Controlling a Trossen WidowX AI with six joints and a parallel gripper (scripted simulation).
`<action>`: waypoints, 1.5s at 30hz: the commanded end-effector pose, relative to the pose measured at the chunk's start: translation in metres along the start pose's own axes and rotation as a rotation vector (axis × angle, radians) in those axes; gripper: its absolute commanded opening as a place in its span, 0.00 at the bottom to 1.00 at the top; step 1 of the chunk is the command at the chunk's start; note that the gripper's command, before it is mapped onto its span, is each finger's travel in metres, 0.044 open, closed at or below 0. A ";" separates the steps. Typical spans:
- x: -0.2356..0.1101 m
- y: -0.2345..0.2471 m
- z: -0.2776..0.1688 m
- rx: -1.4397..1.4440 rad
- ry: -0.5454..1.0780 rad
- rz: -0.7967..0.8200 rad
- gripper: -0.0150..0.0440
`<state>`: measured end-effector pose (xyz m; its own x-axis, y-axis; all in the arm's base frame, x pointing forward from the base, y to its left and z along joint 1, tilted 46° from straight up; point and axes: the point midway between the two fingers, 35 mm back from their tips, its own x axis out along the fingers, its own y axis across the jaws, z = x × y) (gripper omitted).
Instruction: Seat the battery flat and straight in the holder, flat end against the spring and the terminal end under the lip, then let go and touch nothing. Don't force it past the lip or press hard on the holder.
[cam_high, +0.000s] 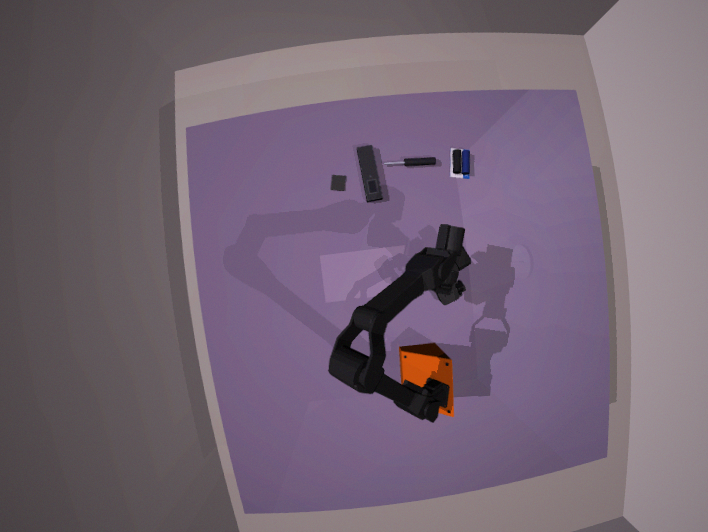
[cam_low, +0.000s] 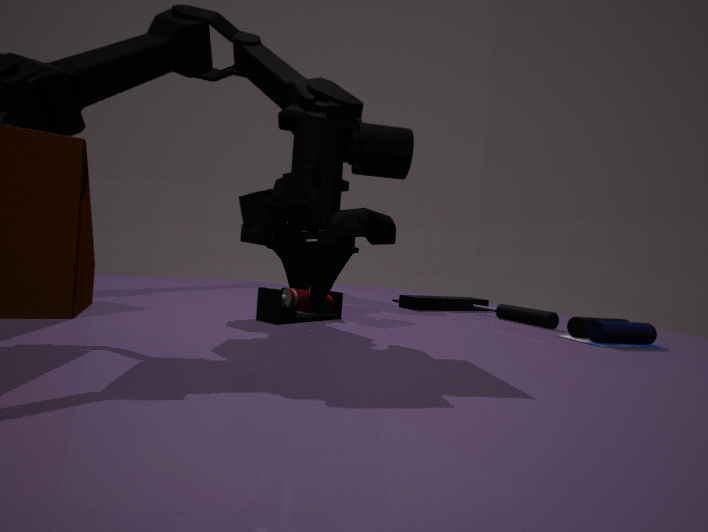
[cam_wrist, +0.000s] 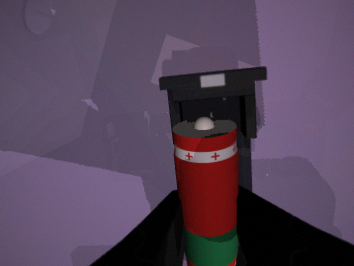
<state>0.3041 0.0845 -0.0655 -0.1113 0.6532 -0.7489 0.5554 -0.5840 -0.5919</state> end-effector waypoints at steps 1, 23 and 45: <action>0.003 -0.003 -0.001 -0.011 0.029 -0.004 0.38; 0.004 -0.003 0.003 -0.012 0.154 0.003 0.38; 0.005 -0.004 0.007 -0.014 0.282 0.009 0.38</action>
<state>0.2968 0.0860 -0.0693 0.1102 0.7498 -0.6524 0.5628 -0.5881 -0.5808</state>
